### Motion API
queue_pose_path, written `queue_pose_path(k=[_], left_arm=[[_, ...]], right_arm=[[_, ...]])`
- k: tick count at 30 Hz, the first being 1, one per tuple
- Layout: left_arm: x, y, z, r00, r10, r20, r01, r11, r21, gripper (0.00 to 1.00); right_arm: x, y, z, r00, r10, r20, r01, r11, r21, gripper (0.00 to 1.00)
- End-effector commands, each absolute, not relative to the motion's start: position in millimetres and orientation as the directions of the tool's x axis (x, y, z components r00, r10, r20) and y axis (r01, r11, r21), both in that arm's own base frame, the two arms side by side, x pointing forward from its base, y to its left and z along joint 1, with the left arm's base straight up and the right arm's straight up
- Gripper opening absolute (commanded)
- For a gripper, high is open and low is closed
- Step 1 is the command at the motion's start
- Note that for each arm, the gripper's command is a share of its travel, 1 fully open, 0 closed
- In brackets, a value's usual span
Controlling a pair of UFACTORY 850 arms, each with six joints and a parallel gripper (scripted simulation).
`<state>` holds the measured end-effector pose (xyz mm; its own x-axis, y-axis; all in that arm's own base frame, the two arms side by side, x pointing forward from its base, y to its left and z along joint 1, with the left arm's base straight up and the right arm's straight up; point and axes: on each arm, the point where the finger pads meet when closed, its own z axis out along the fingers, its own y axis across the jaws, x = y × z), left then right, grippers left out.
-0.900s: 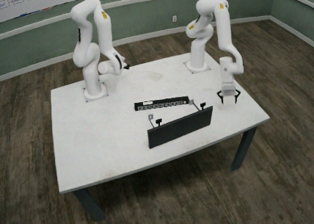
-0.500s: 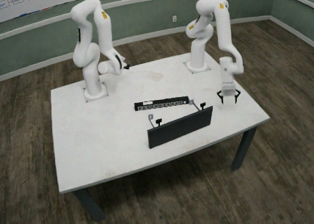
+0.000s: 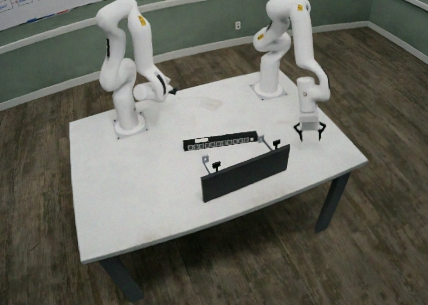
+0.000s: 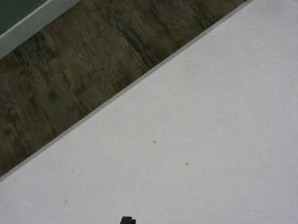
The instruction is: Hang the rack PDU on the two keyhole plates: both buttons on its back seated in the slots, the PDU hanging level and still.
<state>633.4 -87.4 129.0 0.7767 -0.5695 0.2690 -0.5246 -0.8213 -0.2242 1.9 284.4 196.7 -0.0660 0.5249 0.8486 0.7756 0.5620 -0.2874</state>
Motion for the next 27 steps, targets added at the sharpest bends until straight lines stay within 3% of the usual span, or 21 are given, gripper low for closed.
queue_pose_path(k=[1, 27], left_arm=[[629, -132, 147, 0.716, -0.662, 0.222, -0.613, -0.748, -0.252, 1.00], [586, -253, 193, 0.504, -0.858, 0.095, -0.821, -0.511, -0.255, 1.00]], right_arm=[[8, 285, 198, -0.053, 0.530, 0.846, 0.781, 0.550, -0.295, 1.00], [126, 271, 225, 0.231, 0.617, 0.752, 0.846, 0.253, -0.468, 1.00]])
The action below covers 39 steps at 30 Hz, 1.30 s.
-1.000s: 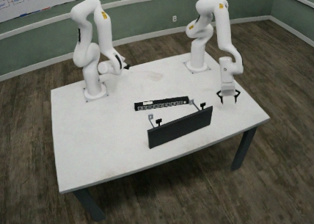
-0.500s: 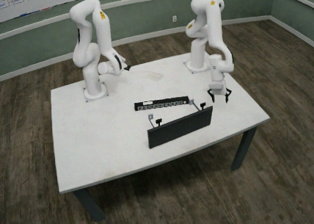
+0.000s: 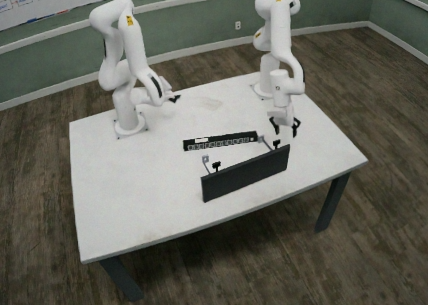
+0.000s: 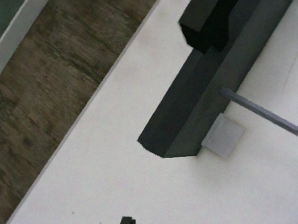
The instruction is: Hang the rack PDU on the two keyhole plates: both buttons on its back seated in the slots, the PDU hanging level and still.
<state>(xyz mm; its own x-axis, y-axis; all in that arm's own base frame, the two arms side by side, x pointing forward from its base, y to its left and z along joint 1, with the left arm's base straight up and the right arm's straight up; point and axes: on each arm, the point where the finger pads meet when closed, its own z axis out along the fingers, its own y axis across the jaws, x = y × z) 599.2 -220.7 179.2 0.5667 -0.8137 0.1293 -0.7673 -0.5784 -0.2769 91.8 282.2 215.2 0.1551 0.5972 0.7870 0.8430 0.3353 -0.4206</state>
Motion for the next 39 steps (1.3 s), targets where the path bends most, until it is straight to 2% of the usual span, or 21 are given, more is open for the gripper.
queue_pose_path(k=[1, 14, 22, 29, 39], left_arm=[[582, -259, 195, 0.492, -0.866, 0.090, -0.830, -0.497, -0.253, 1.00], [533, -334, 224, 0.312, -0.950, 0.028, -0.929, -0.311, -0.202, 1.00], [469, -403, 254, 0.107, -0.994, -0.006, -0.987, -0.106, -0.125, 1.00], [413, -449, 277, -0.071, -0.997, -0.009, -0.996, 0.071, -0.050, 1.00], [369, -478, 294, -0.184, -0.983, 0.001, -0.983, 0.184, -0.002, 1.00]], right_arm=[[130, 269, 226, 0.244, 0.619, 0.747, 0.847, 0.240, -0.475, 1.00], [190, 236, 239, 0.401, 0.627, 0.668, 0.832, 0.056, -0.552, 1.00], [236, 195, 252, 0.541, 0.605, 0.584, 0.786, -0.118, -0.607, 1.00], [265, 157, 261, 0.645, 0.567, 0.513, 0.728, -0.252, -0.637, 1.00], [296, 96, 274, 0.778, 0.479, 0.407, 0.612, -0.433, -0.661, 1.00]])
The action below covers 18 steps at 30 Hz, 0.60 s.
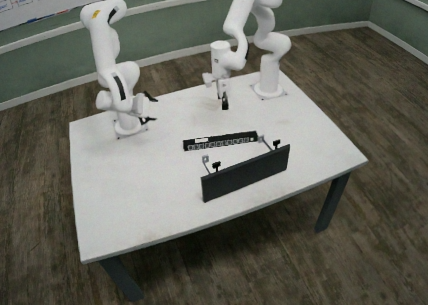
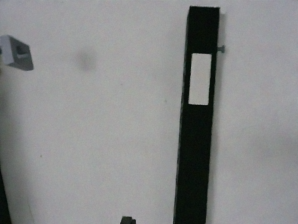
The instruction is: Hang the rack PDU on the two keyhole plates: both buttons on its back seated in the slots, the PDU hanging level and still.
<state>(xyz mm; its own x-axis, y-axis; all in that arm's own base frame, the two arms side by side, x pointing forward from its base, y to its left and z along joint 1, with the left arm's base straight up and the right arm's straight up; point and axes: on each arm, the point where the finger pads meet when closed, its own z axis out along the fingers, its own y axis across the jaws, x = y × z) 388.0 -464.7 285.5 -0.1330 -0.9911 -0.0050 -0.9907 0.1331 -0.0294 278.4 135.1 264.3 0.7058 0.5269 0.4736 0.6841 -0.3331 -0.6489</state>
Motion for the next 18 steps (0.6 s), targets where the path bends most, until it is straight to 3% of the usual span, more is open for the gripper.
queue_pose_path(k=[1, 18], left_arm=[[369, -478, 294, -0.184, -0.983, 0.001, -0.983, 0.184, -0.002, 1.00], [369, -478, 294, -0.184, -0.983, 0.001, -0.983, 0.184, -0.002, 1.00]], right_arm=[[299, 89, 276, 0.791, 0.467, 0.395, 0.597, -0.452, -0.663, 1.00], [318, -37, 302, 0.962, 0.190, 0.196, 0.272, -0.721, -0.638, 1.00]])
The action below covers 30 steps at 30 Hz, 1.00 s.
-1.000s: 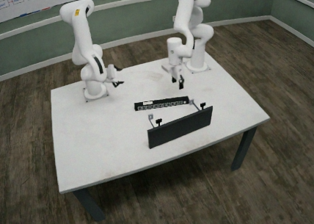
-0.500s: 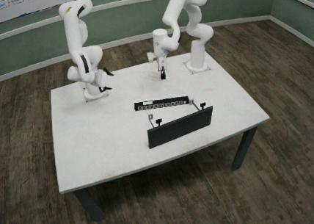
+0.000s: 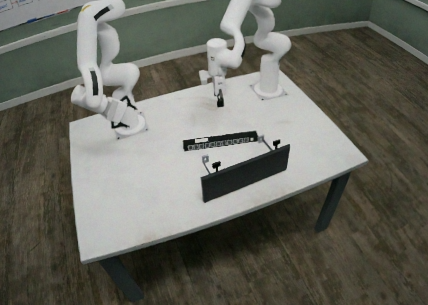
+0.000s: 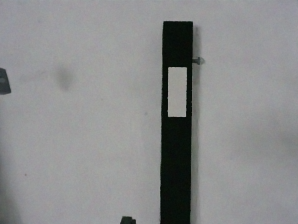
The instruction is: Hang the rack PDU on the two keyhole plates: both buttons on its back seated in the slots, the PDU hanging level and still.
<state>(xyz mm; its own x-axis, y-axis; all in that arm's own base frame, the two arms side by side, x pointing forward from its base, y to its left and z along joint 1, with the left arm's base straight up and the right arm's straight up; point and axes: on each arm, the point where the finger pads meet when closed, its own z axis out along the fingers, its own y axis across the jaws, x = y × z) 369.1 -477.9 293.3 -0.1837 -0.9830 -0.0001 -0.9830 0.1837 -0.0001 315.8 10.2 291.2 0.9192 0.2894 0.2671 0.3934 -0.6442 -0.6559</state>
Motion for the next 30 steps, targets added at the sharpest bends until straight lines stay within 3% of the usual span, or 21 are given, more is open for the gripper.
queue_pose_path(k=[1, 16, 30], left_arm=[[369, -478, 294, -0.184, -0.983, 0.001, -0.983, 0.184, -0.002, 1.00], [369, -478, 294, -0.184, -0.983, 0.001, -0.983, 0.184, -0.002, 1.00], [369, -478, 294, -0.184, -0.983, 0.001, -0.983, 0.184, -0.002, 1.00]], right_arm=[[318, -45, 304, 0.968, 0.168, 0.184, 0.248, -0.733, -0.633, 1.00], [291, -163, 334, 0.981, -0.192, 0.027, -0.148, -0.835, -0.530, 1.00], [228, -265, 368, 0.826, -0.560, -0.068, -0.541, -0.752, -0.377, 1.00]])
